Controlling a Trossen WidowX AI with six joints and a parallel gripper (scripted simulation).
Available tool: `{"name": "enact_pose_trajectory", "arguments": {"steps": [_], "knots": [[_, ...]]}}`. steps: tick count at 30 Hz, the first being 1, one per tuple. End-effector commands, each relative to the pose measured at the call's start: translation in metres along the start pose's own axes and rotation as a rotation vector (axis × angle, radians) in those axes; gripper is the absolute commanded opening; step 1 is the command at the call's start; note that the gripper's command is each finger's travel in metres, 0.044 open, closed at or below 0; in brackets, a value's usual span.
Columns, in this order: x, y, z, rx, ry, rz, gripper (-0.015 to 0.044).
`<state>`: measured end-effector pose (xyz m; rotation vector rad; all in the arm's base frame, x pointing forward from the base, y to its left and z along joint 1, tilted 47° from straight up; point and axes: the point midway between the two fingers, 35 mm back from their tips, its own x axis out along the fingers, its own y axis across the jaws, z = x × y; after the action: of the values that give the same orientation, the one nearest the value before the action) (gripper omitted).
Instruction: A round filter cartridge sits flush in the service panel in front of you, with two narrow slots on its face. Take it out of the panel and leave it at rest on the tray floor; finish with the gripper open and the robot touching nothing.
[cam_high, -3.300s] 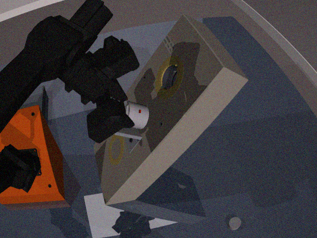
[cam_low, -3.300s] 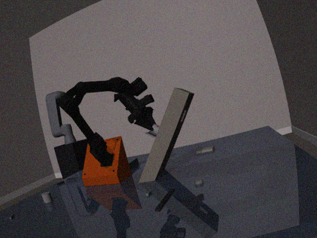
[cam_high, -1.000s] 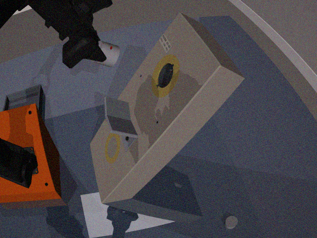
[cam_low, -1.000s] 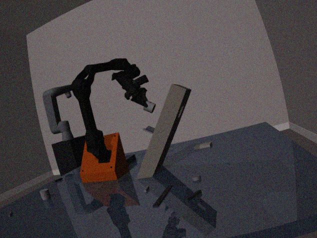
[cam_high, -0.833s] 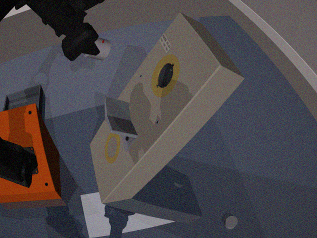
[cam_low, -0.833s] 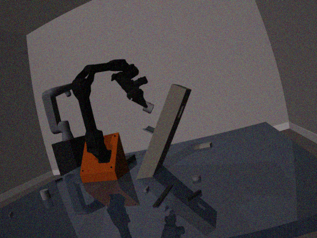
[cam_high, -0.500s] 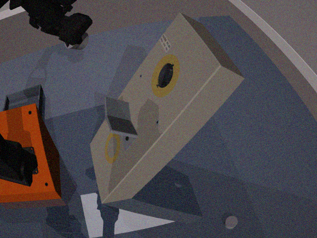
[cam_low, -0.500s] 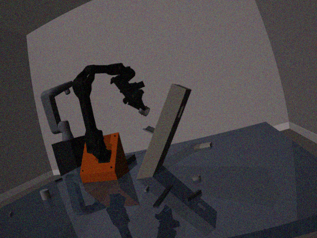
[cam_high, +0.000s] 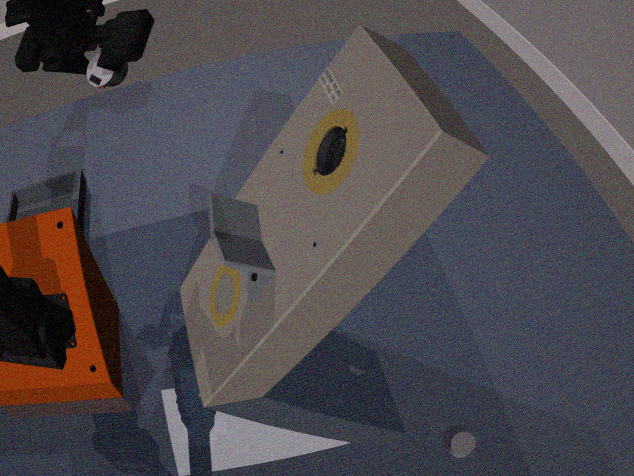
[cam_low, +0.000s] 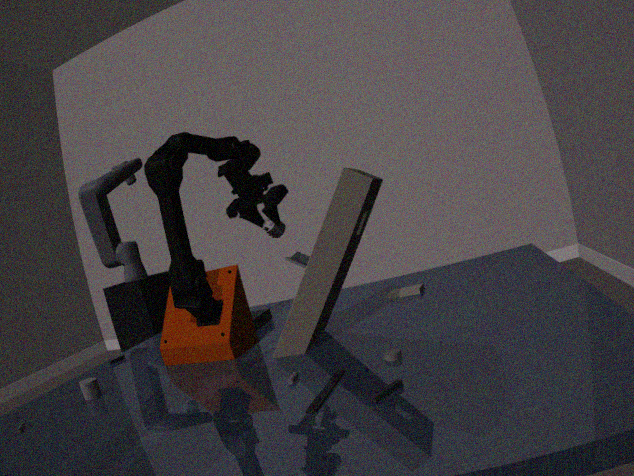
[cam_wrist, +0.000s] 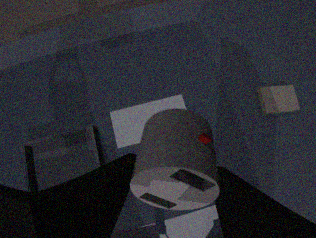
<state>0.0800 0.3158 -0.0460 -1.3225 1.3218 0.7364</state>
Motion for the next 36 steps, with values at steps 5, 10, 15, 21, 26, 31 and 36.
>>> {"name": "enact_pose_trajectory", "arguments": {"steps": [5,10,15,21,26,31,36], "knots": [[0.018,0.036,-0.007,-0.101,-0.011,0.065,0.0000],[0.037,0.072,-0.022,-0.203,-0.017,0.124,0.0000],[0.055,0.100,-0.039,-0.302,-0.025,0.173,0.0000],[0.075,0.133,-0.067,-0.425,-0.023,0.244,0.0000],[0.091,0.160,-0.098,-0.536,-0.011,0.315,0.0000],[0.098,0.170,-0.114,-0.590,-0.002,0.350,0.0000],[0.116,0.172,-0.123,-0.590,-0.002,0.350,0.0000]]}}
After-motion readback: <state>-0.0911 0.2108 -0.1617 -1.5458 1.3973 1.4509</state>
